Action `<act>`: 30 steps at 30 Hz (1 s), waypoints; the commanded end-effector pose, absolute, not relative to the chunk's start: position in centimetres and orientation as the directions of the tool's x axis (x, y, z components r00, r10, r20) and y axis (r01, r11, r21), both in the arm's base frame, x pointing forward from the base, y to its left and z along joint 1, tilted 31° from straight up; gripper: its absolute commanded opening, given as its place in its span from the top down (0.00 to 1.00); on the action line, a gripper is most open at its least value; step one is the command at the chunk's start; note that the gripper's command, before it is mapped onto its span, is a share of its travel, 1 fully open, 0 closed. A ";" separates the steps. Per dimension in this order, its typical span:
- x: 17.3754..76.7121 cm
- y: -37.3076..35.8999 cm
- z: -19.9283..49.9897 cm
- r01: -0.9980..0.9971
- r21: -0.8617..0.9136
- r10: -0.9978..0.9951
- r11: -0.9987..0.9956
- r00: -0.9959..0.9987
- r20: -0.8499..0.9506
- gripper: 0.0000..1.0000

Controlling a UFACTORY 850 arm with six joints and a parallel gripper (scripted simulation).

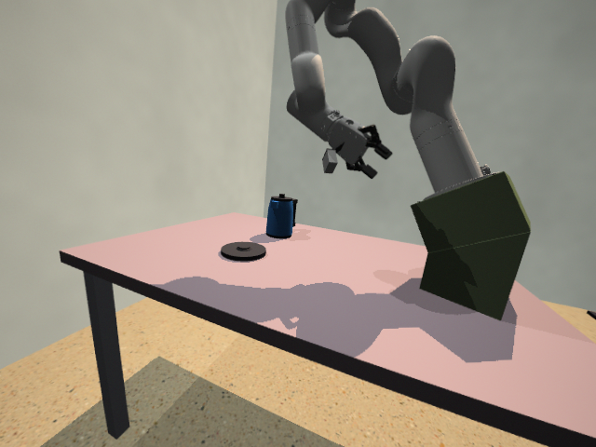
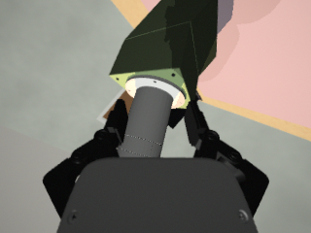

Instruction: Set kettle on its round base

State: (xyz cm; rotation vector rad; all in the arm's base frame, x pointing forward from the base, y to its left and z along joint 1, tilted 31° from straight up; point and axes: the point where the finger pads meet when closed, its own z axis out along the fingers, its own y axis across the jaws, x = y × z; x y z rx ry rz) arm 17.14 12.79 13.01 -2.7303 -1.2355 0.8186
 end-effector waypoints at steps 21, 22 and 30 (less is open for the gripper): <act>18.4 18.0 12.6 0.154 -0.135 0.173 -0.979 0.974 -0.146 0.19; 18.5 18.1 12.6 0.127 -0.135 0.145 -0.983 0.980 -0.134 0.19; 19.5 18.3 12.9 -0.069 -0.148 -0.062 -0.987 0.997 -0.051 0.19</act>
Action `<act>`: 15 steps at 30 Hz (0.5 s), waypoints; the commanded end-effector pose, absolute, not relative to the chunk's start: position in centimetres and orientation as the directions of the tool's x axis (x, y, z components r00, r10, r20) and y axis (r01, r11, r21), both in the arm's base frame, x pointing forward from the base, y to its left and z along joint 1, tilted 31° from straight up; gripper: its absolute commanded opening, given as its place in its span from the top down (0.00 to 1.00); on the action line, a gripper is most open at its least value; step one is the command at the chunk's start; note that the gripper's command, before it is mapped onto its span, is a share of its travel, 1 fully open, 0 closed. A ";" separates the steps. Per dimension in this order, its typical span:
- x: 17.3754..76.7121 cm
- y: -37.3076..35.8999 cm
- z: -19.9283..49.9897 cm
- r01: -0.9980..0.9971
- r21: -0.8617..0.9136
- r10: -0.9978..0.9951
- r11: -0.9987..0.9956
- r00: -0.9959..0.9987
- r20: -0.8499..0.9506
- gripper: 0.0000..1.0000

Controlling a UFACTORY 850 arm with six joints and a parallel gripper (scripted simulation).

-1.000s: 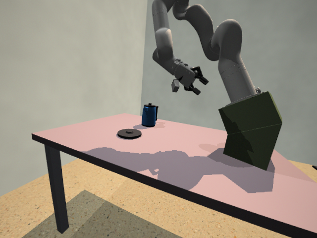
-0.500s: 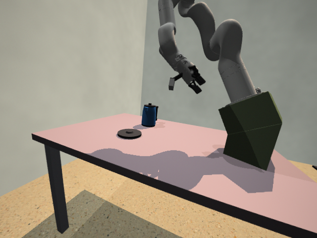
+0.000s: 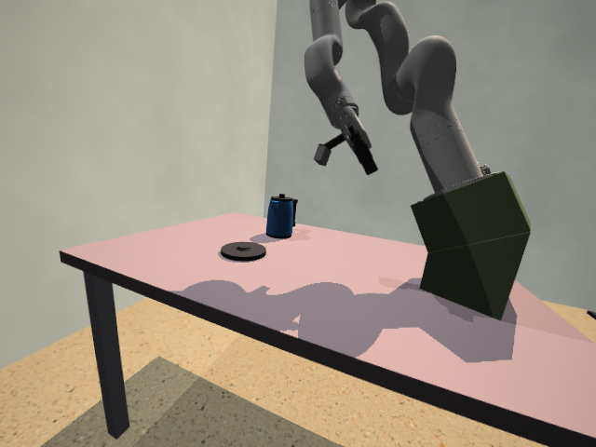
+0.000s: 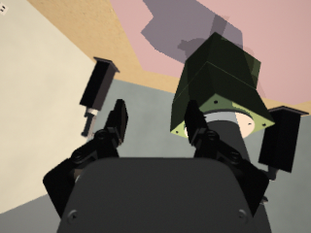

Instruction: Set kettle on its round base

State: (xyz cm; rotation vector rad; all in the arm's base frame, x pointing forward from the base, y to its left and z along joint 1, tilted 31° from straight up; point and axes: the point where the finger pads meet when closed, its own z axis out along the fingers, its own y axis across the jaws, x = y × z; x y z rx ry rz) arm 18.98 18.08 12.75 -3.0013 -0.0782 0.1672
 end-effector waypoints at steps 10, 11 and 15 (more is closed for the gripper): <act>20.8 17.6 13.4 -0.315 -0.185 -0.328 -0.931 0.944 0.041 0.19; 20.8 17.6 13.4 -0.315 -0.185 -0.328 -0.931 0.944 0.041 0.19; 21.5 16.7 13.7 -0.444 -0.215 -0.469 -0.870 0.879 0.085 0.19</act>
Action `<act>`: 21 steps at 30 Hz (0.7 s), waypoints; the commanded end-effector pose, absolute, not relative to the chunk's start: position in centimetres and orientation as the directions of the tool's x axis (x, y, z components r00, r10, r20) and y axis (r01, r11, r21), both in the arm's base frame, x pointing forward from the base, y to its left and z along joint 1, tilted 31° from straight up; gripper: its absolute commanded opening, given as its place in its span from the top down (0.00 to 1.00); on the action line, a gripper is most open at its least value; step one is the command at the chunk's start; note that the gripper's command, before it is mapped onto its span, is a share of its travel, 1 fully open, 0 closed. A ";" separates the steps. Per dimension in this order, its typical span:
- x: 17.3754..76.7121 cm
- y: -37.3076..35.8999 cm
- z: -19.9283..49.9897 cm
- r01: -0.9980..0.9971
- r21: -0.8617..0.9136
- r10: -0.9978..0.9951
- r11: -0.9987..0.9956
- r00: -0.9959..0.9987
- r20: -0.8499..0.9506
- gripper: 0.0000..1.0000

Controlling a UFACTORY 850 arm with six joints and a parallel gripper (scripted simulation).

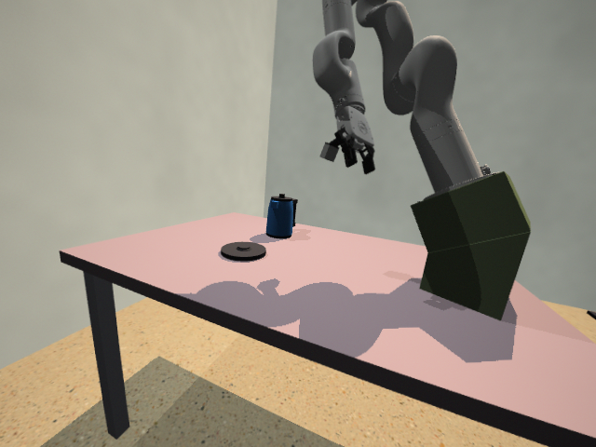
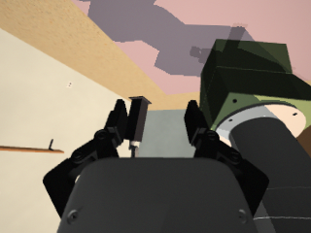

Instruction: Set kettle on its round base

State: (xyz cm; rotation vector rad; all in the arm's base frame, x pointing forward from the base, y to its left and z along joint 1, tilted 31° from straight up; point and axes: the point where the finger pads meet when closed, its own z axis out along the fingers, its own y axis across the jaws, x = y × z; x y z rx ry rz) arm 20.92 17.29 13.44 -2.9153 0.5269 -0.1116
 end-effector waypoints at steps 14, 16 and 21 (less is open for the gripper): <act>22.6 13.5 14.5 -0.699 -0.303 -0.758 -0.647 0.632 0.161 0.19; 22.7 12.7 14.7 -0.736 -0.321 -0.801 -0.596 0.574 0.170 0.19; 22.8 10.8 15.0 -0.805 -0.362 -0.882 -0.471 0.432 0.187 0.19</act>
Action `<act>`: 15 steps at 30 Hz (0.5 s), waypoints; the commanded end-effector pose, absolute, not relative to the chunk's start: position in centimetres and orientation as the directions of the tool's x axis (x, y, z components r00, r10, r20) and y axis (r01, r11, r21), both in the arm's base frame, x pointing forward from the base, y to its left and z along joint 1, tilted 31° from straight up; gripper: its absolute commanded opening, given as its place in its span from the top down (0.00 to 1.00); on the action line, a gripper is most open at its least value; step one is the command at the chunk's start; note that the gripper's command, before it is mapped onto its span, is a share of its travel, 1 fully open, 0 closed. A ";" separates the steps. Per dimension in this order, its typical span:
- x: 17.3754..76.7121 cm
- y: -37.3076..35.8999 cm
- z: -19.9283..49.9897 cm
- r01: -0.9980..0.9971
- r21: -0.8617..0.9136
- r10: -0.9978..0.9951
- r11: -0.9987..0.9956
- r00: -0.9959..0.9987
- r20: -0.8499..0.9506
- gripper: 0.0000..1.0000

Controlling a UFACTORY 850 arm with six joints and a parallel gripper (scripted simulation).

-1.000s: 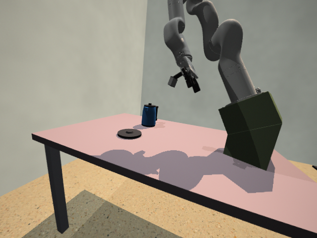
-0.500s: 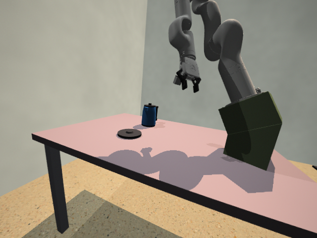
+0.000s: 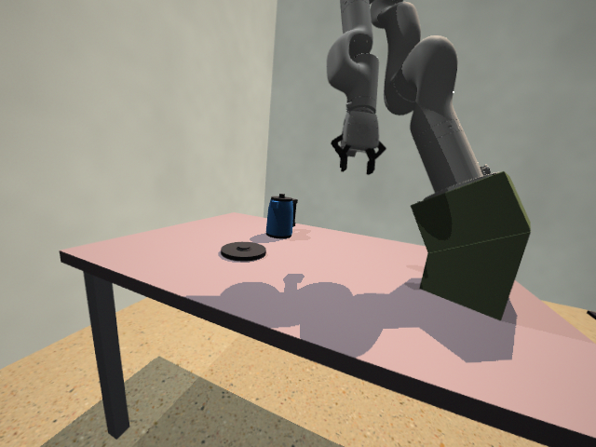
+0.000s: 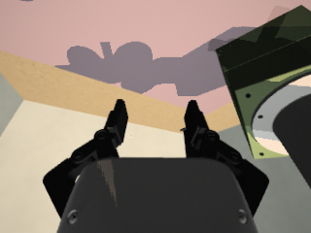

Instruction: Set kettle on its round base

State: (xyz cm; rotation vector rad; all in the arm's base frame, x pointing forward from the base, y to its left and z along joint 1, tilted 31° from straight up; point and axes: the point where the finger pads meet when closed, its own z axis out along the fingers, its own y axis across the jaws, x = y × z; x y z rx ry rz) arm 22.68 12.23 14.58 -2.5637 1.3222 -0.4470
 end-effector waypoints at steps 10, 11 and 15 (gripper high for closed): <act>22.5 8.0 15.3 -0.858 -0.415 -0.951 -0.302 0.239 0.198 0.19; 22.5 7.7 15.4 -0.862 -0.420 -0.955 -0.285 0.219 0.199 0.19; 22.3 6.7 15.5 -0.871 -0.438 -0.968 -0.225 0.149 0.200 0.19</act>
